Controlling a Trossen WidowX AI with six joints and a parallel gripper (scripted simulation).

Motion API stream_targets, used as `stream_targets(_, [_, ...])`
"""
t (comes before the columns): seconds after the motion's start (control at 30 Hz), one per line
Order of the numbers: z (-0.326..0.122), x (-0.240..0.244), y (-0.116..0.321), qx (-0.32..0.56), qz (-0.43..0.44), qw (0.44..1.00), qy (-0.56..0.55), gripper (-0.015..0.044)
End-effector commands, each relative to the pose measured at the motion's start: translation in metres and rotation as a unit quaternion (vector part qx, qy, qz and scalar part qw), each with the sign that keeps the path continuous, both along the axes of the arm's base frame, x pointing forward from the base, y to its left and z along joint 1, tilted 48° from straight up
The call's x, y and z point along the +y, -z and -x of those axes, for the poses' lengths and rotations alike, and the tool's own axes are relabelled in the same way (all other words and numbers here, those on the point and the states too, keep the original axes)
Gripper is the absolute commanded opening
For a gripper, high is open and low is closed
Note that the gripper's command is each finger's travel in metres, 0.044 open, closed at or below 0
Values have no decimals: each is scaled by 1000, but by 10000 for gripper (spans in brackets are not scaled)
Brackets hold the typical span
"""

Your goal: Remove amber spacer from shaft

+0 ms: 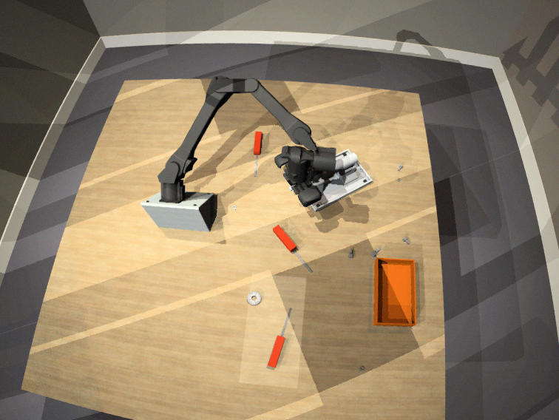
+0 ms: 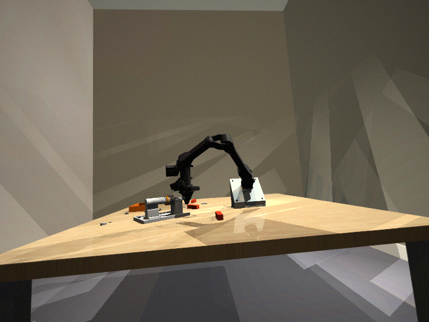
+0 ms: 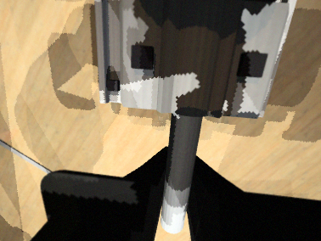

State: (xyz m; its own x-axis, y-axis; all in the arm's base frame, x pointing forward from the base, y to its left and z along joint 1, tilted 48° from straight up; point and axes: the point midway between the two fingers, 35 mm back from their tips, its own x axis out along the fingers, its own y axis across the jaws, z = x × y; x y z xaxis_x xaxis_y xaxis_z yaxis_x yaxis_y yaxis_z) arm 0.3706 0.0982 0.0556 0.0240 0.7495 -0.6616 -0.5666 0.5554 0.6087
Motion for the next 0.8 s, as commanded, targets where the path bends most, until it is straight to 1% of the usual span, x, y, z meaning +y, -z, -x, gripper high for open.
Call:
stream_targets(0.0, [0,0,0,-3,1,1000,-1,0])
stream_targets(0.77, [3,-1,1,-3,1,1000,-1,0])
